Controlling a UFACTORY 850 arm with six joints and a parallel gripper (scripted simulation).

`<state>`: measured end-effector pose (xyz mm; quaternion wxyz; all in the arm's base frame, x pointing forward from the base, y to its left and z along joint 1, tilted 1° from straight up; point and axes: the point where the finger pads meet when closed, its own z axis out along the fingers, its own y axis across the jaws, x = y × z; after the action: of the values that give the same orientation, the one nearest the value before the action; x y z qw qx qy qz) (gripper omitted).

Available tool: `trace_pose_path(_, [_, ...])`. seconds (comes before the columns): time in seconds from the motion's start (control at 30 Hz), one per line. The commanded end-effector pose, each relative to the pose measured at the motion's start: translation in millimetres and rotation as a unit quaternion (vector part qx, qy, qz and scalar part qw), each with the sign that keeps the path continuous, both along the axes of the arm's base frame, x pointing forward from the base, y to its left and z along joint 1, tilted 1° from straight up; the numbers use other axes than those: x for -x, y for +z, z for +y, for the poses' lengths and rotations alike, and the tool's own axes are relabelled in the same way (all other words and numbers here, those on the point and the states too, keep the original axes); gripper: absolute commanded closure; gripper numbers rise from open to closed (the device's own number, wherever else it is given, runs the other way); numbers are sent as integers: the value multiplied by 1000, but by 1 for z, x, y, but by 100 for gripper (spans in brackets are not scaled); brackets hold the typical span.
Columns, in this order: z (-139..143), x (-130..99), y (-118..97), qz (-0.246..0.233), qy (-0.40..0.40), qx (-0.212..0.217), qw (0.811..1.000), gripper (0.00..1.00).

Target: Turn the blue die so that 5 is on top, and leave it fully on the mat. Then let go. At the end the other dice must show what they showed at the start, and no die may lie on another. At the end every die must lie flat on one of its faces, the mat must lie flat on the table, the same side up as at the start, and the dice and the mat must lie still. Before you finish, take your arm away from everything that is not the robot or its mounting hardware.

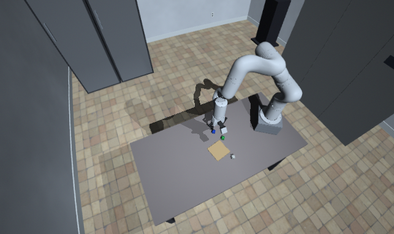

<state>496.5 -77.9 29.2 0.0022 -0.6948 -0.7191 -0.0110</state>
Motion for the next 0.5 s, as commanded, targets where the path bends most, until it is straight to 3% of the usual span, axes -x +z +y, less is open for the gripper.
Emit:
trace_pose_path(0.0, [0,-1,-1,-1,0,0,1000,0])
trace_pose_path(0.13, [0,-1,-19,-1,0,0,1000,0])
trace_pose_path(0.33, [1,-2,-71,-1,0,0,1000,0])
trace_pose_path(0.47, [2,-2,-91,-1,0,0,1000,0])
